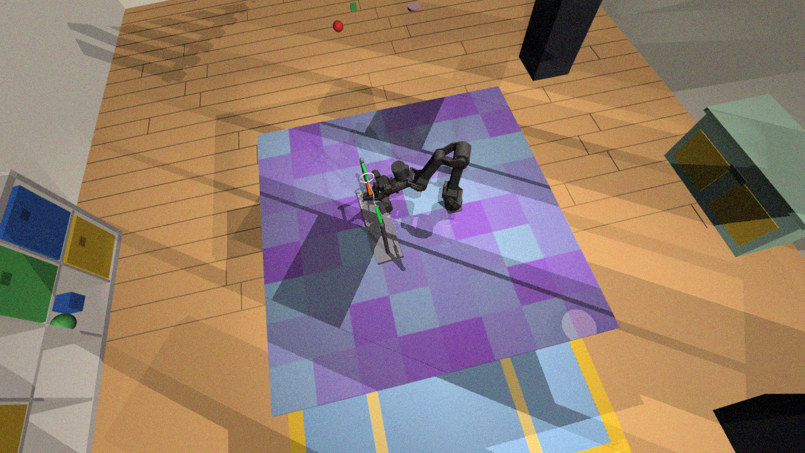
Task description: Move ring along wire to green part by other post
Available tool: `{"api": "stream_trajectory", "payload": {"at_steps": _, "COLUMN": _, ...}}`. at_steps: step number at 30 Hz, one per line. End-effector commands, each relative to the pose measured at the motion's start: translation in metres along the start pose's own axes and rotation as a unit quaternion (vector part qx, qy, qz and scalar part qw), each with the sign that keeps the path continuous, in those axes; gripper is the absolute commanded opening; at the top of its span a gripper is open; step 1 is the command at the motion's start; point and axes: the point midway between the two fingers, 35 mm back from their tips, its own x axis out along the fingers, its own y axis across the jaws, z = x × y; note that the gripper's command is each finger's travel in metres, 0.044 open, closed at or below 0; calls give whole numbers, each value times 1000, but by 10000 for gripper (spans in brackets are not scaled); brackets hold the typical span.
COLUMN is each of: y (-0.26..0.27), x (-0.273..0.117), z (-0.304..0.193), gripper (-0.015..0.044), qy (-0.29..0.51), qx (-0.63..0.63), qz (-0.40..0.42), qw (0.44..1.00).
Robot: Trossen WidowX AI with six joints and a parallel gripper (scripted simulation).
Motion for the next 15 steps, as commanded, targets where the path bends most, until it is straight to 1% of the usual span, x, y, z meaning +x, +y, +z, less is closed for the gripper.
{"api": "stream_trajectory", "payload": {"at_steps": 1, "y": 2, "x": -4, "z": 0, "gripper": -150, "qy": 10, "qx": 0, "qz": -2, "qw": 1000}}
{"api": "stream_trajectory", "payload": {"at_steps": 7, "y": 10, "x": -11, "z": -1, "gripper": -150, "qy": 39, "qx": 1, "qz": 0, "qw": 999}}
{"api": "stream_trajectory", "payload": {"at_steps": 15, "y": 18, "x": -11, "z": -1, "gripper": -150, "qy": 40, "qx": -1, "qz": 4, "qw": 999}}
